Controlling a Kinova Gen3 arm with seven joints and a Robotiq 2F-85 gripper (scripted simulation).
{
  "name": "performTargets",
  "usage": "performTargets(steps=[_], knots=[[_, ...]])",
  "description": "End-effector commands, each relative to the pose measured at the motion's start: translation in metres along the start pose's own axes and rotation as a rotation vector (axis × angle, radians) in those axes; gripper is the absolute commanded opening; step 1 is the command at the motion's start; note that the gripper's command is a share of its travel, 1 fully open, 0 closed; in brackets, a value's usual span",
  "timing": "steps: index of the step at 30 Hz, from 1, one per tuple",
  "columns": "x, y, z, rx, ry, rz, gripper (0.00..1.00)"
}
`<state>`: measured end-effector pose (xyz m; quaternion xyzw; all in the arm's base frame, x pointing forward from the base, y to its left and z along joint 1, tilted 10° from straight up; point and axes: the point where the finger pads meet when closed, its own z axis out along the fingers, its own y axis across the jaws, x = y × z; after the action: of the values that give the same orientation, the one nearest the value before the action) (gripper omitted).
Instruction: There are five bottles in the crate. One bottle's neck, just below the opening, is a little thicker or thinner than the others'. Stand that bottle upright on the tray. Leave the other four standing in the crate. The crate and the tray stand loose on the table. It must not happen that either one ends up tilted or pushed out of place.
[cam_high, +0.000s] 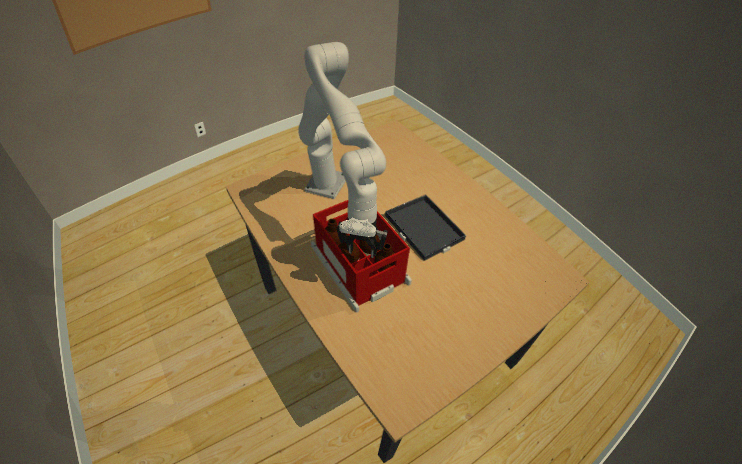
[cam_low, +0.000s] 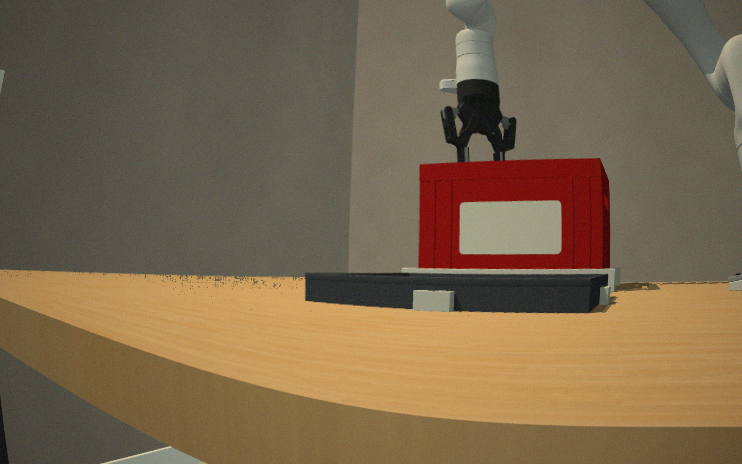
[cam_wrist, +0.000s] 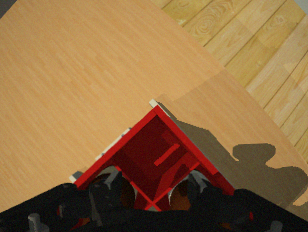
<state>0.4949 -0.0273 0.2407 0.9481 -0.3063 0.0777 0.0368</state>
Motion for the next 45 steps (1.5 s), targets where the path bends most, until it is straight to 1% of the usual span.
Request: performTargets(steps=[1,33,45], knots=[[0.0003,-0.0003,-0.0008,0.001,0.001,0.0,0.64],[0.0003,-0.0003,-0.0005,0.001,0.001,0.0,0.64],[0.0004,-0.0003,0.006,0.001,0.001,0.0,0.64]])
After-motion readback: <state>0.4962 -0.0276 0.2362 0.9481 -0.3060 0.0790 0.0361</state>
